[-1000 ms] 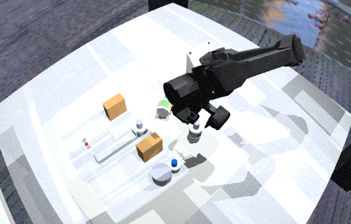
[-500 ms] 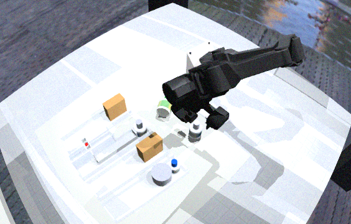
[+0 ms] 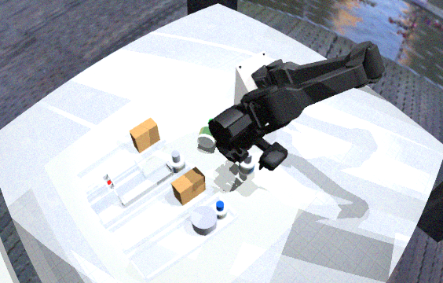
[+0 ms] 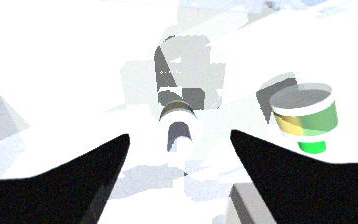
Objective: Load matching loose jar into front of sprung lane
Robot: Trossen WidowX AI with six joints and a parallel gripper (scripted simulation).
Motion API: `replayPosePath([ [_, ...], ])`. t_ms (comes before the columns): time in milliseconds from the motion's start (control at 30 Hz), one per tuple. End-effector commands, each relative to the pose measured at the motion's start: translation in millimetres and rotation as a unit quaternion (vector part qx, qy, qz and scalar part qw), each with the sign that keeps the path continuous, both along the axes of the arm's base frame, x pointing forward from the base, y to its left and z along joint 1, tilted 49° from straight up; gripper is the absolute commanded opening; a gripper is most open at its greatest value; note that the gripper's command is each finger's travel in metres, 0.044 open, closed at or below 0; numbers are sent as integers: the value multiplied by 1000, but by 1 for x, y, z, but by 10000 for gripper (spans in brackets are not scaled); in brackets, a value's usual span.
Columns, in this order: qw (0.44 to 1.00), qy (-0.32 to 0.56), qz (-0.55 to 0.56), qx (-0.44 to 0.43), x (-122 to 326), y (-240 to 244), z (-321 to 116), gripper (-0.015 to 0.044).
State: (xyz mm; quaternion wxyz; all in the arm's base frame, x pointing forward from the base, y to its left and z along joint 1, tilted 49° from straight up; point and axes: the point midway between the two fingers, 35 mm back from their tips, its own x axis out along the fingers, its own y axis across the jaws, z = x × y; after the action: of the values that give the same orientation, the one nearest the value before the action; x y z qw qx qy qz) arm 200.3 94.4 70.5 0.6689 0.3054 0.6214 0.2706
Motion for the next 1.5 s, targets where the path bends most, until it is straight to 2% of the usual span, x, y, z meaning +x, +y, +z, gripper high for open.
replayPosePath([
  [0, 1000, 3, 1, 3, -1, 6, -5, 440],
  [467, 1000, 3, 0, 4, 0, 22, -18, 440],
  [800, 1000, 3, 0, 4, 0, 22, -18, 177],
  [967, 1000, 3, 0, 4, 0, 22, -18, 144],
  [1133, 1000, 3, 0, -1, 3, 13, -13, 13],
  [1467, 1000, 4, -1, -10, 6, -23, 8, 0],
])
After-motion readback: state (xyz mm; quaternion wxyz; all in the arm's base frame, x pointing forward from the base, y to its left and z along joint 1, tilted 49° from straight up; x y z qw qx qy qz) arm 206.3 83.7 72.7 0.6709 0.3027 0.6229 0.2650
